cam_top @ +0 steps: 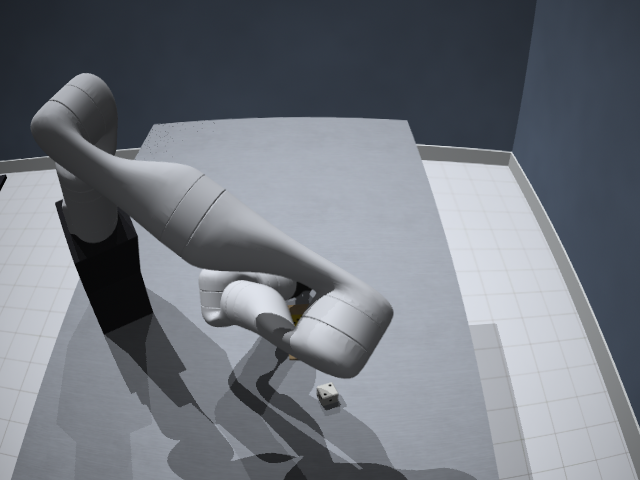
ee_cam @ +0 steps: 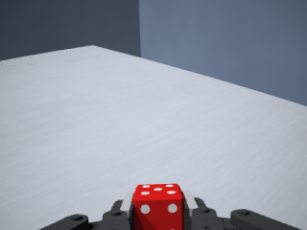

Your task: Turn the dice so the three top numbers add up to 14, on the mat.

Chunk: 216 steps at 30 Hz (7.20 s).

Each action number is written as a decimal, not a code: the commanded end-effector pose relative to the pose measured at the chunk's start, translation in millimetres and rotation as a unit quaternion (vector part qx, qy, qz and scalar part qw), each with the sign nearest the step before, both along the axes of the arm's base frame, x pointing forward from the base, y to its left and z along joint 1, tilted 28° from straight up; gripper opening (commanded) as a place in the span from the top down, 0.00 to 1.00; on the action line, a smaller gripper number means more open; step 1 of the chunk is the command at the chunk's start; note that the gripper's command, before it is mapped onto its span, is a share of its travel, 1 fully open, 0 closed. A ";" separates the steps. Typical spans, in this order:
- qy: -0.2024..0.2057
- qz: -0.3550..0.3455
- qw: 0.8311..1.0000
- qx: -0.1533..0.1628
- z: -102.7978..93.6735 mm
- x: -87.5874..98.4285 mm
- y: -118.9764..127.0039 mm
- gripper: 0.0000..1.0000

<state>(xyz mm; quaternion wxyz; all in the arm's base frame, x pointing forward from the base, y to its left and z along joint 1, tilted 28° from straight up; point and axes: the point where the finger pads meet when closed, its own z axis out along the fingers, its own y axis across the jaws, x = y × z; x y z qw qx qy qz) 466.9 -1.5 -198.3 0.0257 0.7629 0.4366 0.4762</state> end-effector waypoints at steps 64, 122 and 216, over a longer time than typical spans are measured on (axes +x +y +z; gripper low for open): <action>0.001 0.002 1.000 0.002 -0.7 -1.2 0.4 0.54; 0.001 0.002 1.000 0.002 78.5 -50.7 6.5 0.54; 0.253 -0.184 0.912 -0.264 92.5 -29.0 38.2 0.54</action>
